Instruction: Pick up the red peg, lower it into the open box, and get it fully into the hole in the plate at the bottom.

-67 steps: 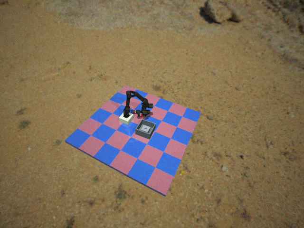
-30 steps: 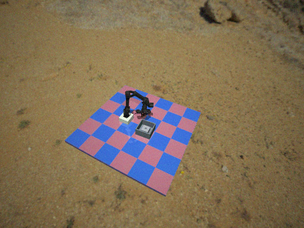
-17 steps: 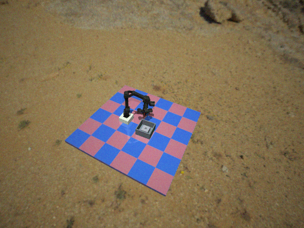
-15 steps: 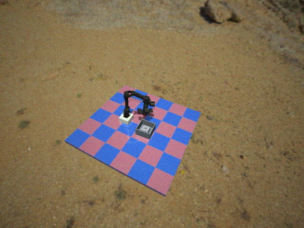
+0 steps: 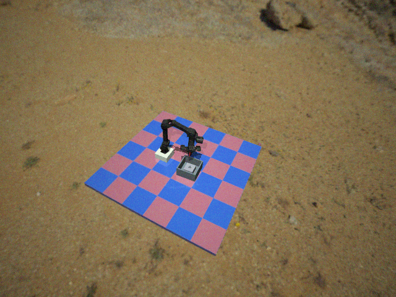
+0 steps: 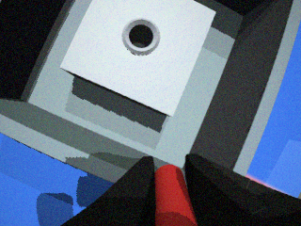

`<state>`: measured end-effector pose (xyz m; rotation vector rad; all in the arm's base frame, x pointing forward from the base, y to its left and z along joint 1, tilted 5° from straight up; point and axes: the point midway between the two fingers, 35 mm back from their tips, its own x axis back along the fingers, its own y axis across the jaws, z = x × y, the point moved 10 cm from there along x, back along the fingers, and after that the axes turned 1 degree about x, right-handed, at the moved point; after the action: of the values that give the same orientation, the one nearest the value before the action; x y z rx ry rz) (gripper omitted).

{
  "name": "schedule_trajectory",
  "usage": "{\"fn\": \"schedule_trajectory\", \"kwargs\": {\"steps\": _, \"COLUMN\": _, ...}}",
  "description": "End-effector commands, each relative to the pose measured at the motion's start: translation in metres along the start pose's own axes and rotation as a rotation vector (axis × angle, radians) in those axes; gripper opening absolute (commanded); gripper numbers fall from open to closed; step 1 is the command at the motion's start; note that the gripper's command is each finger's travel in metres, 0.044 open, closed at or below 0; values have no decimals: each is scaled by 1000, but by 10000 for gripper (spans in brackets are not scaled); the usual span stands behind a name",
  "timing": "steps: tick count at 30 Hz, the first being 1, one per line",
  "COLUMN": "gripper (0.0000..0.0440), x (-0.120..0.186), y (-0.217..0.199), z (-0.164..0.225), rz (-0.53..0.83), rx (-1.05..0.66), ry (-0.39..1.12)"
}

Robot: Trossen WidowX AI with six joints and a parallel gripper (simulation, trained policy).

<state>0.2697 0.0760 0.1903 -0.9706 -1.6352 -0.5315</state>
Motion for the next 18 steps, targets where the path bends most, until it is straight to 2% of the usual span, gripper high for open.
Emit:
{"fn": "schedule_trajectory", "kwargs": {"steps": 1, "gripper": 0, "x": -3, "y": 1, "z": -14, "rz": -7, "rx": -14, "ry": -8}}
{"fn": "schedule_trajectory", "kwargs": {"steps": 18, "gripper": 0, "x": -48, "y": 1, "z": -77, "rz": -35, "rx": 6, "ry": 41}}
